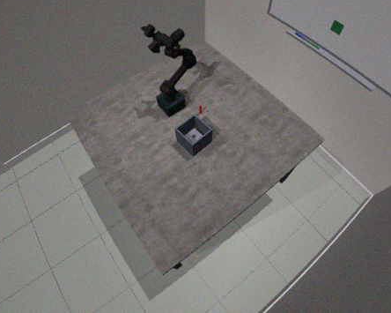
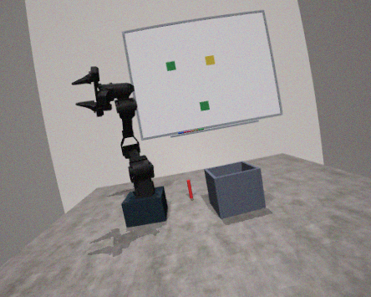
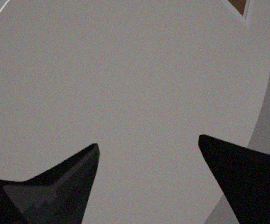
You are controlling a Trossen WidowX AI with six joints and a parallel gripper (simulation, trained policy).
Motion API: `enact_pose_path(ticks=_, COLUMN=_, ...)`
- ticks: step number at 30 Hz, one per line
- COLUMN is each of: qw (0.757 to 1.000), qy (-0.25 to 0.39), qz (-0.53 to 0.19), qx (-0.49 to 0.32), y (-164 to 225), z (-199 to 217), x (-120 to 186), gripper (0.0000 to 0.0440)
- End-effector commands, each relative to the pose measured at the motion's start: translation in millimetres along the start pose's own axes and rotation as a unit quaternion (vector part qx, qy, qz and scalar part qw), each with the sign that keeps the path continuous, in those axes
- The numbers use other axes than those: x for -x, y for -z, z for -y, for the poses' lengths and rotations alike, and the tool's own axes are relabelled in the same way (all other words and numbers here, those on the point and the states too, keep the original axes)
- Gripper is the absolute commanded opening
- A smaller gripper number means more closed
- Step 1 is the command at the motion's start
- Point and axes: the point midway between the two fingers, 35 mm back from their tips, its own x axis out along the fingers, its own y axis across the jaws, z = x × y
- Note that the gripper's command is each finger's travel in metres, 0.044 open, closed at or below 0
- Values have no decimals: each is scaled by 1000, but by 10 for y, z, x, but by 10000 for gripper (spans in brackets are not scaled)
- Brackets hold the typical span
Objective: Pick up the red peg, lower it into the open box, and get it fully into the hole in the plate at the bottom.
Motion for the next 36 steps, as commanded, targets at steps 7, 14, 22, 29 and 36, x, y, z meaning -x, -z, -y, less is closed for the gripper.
enact_pose_path(ticks=7, qw=997, qy=64, qz=29, qx=10, y=-105, z=348, x=-53, gripper=439)
enact_pose_path(ticks=14, qw=984, qy=162, qz=75, qx=19, y=-296, z=830, x=-22, gripper=434)
enact_pose_path(ticks=22, qw=951, qy=275, qz=137, qx=22, y=-564, z=1325, x=171, gripper=428)
enact_pose_path(ticks=29, qw=908, qy=370, qz=197, qx=27, y=-808, z=1672, x=469, gripper=424)
enact_pose_path(ticks=36, qw=848, qy=463, qz=255, qx=40, y=-1030, z=1925, x=873, gripper=421)
